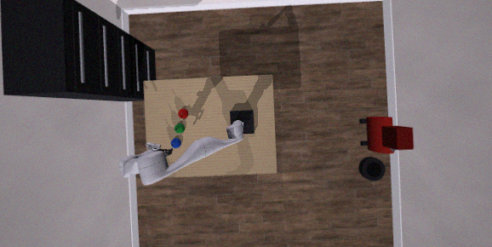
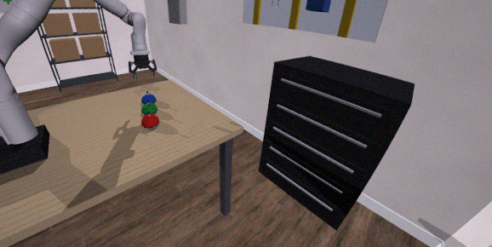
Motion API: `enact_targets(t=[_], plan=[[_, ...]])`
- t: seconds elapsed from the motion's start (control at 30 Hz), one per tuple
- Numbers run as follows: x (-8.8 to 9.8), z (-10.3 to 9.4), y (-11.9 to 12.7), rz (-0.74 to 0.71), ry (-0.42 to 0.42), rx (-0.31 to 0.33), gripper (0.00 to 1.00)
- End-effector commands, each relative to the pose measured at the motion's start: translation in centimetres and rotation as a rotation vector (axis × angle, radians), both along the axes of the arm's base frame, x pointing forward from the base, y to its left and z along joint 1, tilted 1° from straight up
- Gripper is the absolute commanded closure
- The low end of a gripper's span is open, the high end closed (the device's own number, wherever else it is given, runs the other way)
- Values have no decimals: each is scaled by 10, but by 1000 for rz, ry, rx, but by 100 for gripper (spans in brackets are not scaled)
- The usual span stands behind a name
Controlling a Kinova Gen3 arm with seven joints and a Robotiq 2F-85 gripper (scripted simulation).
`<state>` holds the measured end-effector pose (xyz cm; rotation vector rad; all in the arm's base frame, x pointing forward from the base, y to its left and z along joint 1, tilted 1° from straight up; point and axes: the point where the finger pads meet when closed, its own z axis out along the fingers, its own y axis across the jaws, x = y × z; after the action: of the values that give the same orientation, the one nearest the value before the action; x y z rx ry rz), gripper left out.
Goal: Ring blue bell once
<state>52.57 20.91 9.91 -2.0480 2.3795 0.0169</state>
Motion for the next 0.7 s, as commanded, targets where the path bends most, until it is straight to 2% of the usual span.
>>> enact_targets(t=[0.0, 0.1, 0.13, 0.67], plan=[[1, 2, 1, 1, -3, 1, 0], [1, 2, 1, 1, -3, 1, 0], [1, 2, 1, 1, -3, 1, 100], [1, 2, 1, 1, -3, 1, 100]])
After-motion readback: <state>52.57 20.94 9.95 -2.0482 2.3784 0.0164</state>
